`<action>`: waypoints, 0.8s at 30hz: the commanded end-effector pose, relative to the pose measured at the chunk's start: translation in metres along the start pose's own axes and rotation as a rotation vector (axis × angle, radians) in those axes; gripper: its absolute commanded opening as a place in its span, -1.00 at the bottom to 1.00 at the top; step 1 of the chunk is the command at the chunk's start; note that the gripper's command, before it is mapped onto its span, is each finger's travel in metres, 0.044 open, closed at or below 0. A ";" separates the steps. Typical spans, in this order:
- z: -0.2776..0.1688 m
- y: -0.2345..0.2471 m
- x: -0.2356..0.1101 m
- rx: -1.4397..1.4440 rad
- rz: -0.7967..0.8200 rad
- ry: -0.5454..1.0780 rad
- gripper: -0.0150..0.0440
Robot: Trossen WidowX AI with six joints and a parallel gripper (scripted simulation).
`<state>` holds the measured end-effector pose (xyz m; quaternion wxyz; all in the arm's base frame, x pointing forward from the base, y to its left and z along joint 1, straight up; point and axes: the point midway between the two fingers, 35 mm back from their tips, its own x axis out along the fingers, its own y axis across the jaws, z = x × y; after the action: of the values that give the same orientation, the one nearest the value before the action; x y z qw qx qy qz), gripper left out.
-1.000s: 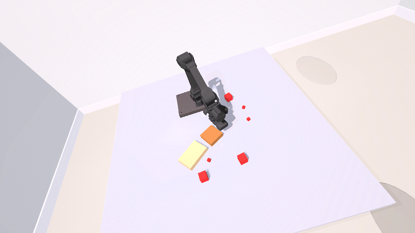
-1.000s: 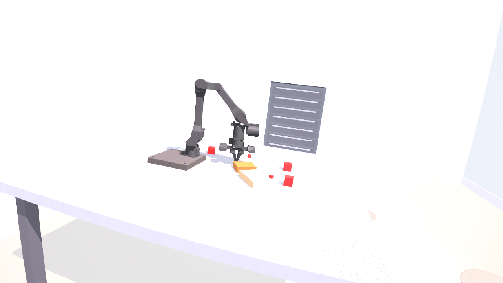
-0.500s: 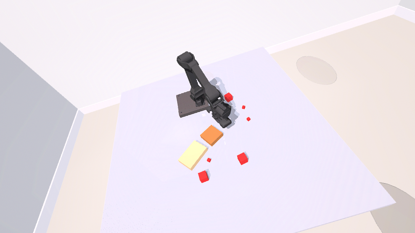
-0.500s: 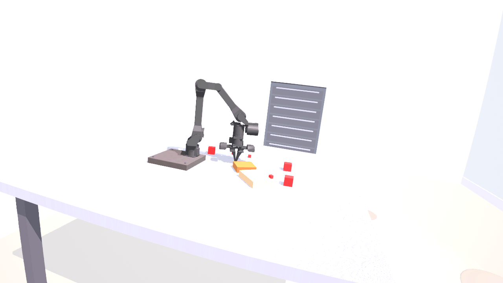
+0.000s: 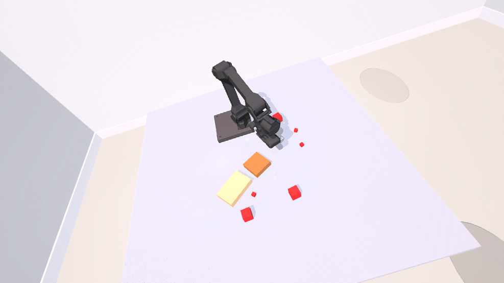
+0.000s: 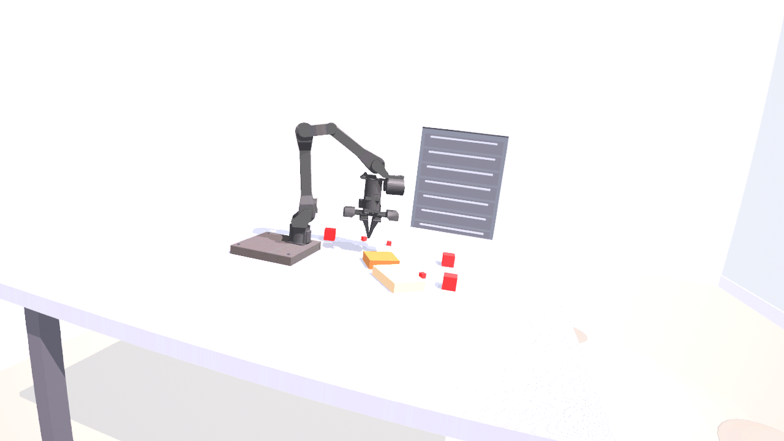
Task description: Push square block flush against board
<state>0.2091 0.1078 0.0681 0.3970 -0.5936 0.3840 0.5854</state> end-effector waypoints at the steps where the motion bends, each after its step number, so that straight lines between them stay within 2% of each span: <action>1: -0.001 0.001 -0.002 0.047 0.004 0.003 -0.49; 24: -0.009 0.003 -0.002 0.841 0.003 0.005 -0.49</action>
<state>0.2112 0.0999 0.0700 0.5884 -0.4045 0.5736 0.4013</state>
